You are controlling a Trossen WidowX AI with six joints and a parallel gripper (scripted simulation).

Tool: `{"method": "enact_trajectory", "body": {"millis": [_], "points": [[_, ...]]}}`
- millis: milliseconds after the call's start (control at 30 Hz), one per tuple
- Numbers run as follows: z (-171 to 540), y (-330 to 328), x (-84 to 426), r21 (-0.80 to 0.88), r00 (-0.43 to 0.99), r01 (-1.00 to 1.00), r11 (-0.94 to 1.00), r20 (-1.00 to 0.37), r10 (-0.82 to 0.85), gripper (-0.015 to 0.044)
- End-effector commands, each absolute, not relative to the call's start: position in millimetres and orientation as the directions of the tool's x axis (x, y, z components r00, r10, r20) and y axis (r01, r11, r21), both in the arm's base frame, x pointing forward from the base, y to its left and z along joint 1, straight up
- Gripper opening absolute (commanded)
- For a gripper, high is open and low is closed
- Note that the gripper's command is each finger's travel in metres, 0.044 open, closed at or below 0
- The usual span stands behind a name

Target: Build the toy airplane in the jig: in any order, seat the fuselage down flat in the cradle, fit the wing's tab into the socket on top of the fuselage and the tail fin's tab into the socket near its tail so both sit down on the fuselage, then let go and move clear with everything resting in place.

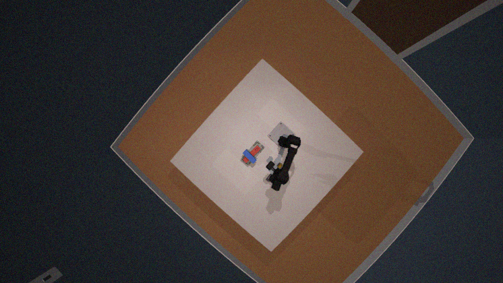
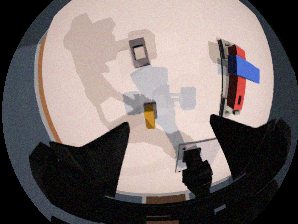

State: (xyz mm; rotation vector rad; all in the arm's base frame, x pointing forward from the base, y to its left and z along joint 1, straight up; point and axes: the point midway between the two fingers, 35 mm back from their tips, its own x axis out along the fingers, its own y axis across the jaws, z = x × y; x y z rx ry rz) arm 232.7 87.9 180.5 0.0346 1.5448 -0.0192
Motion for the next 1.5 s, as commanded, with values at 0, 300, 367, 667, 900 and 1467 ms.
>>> {"method": "enact_trajectory", "body": {"millis": [0, 300, 367, 667, 900, 1467], "points": [[177.0, 111.5, 203.0, 0.012, 0.024, 0.04, 0.999, -1.0, 0.011, 0.044], [134.9, 123.0, 190.4, 0.014, 0.022, 0.04, 0.999, -1.0, 0.013, 0.044], [120.1, 122.6, 189.8, 0.014, 0.022, 0.04, 0.999, -1.0, 0.013, 0.044], [103.2, 122.7, 190.0, 0.014, 0.022, 0.04, 0.999, -1.0, 0.013, 0.044], [94.4, 123.3, 190.9, 0.014, 0.022, 0.04, 0.999, -1.0, 0.013, 0.044], [67.2, 123.8, 191.8, 0.013, 0.022, 0.04, 0.999, -1.0, 0.013, 0.044]]}}
